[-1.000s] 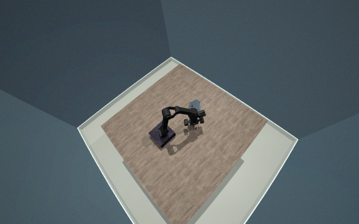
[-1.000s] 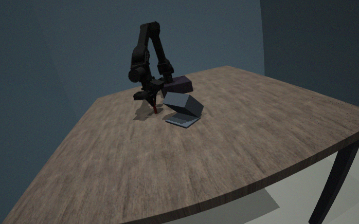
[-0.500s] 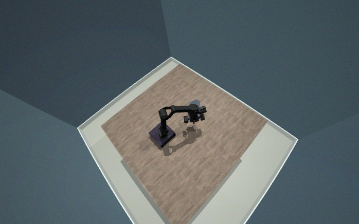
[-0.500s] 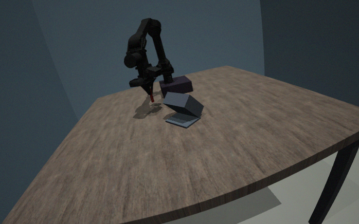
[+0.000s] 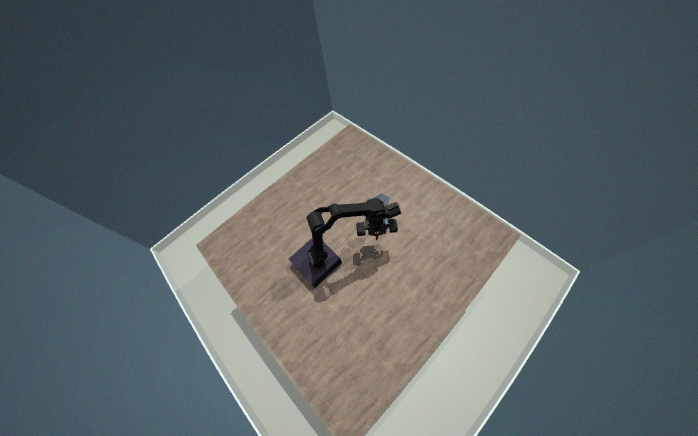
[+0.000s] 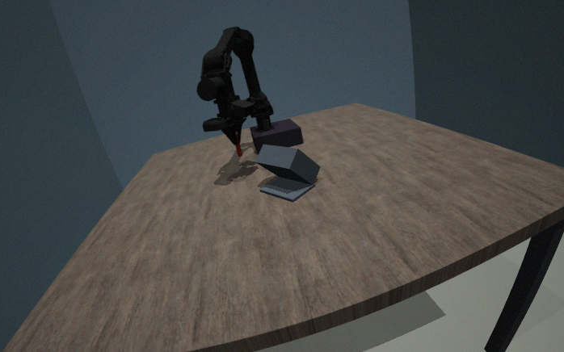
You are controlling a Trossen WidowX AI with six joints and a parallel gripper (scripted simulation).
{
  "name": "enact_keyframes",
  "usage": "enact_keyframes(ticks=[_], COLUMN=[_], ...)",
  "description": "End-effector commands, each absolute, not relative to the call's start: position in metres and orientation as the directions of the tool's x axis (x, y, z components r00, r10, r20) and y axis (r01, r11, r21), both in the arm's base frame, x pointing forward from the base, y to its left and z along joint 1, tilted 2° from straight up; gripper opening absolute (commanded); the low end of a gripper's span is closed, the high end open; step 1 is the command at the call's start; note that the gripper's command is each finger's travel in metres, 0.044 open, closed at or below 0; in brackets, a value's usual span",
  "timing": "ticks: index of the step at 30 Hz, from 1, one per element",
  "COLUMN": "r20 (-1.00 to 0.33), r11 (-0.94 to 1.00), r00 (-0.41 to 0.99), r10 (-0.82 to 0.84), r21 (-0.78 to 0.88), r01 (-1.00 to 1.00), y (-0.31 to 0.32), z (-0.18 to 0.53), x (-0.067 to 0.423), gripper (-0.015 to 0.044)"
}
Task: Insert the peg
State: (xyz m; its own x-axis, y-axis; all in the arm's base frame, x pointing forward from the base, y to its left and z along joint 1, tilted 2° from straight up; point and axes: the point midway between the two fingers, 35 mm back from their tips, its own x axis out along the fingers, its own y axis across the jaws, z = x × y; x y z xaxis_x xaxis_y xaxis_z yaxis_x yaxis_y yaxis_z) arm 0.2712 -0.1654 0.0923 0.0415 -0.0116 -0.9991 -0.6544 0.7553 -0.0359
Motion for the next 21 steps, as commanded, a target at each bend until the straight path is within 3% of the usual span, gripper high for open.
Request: enact_keyframes(ticks=[1, 21], r20=[-0.999, -0.997], r11=[0.770, 0.844], r00=[0.033, 0.007], r10=[-0.024, -0.072], r21=[-0.039, -0.065], r01=[-0.637, -0.533], y=[-0.164, -0.153], z=[0.093, 0.093], x=[0.273, 0.282], gripper=[0.0000, 0.0000])
